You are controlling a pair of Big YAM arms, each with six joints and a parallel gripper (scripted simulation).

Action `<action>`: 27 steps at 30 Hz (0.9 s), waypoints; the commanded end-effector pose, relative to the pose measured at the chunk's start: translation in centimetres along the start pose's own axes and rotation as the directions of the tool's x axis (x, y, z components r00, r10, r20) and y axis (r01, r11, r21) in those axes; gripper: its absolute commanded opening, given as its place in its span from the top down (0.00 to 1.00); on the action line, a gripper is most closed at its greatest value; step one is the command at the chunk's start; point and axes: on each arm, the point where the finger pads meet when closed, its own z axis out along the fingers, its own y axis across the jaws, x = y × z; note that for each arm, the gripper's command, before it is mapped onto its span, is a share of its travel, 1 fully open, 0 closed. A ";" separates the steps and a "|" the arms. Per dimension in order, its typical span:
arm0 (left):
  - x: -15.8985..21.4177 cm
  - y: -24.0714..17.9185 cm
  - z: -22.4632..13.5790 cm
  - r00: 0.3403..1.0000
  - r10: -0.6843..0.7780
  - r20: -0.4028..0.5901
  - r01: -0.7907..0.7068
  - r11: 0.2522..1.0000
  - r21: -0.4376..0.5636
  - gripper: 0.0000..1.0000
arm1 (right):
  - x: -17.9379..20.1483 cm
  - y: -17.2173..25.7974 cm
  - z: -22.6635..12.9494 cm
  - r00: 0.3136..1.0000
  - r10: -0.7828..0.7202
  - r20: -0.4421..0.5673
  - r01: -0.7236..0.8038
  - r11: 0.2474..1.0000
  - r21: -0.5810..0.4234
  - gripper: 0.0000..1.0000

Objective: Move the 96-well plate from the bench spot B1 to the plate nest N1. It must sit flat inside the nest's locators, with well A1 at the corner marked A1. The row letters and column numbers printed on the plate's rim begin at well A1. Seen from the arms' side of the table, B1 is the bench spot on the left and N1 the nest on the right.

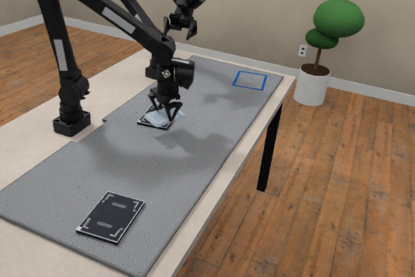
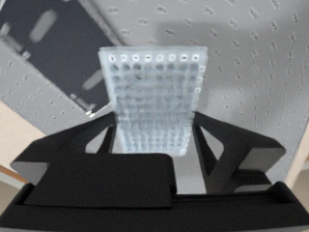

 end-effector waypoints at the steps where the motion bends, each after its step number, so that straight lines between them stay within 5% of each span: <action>1: -6.0 2.9 0.9 0.998 0.057 0.035 -0.056 0.998 -0.034 0.00 | 0.1 -5.6 -1.3 0.949 0.315 0.019 -0.315 0.949 0.014 0.21; 7: -7.6 4.4 2.6 0.998 0.061 0.031 -0.060 0.997 -0.045 0.00 | 1.4 -8.1 -1.4 0.880 0.475 0.020 -0.476 0.880 0.013 0.21; 21: -13.3 9.1 11.2 0.996 0.083 0.042 -0.078 0.992 -0.098 0.00 | 8.5 -17.1 -1.3 0.434 0.901 0.023 -0.901 0.434 0.007 0.21; 23: -13.3 9.1 11.2 0.996 0.083 0.042 -0.078 0.992 -0.098 0.00 | 8.5 -17.1 -1.3 0.434 0.901 0.023 -0.901 0.434 0.007 0.21; 27: -15.1 10.0 14.8 0.995 0.081 0.060 -0.074 0.991 -0.116 0.00 | 11.6 -19.8 -1.1 0.219 0.975 0.024 -0.976 0.219 0.004 0.21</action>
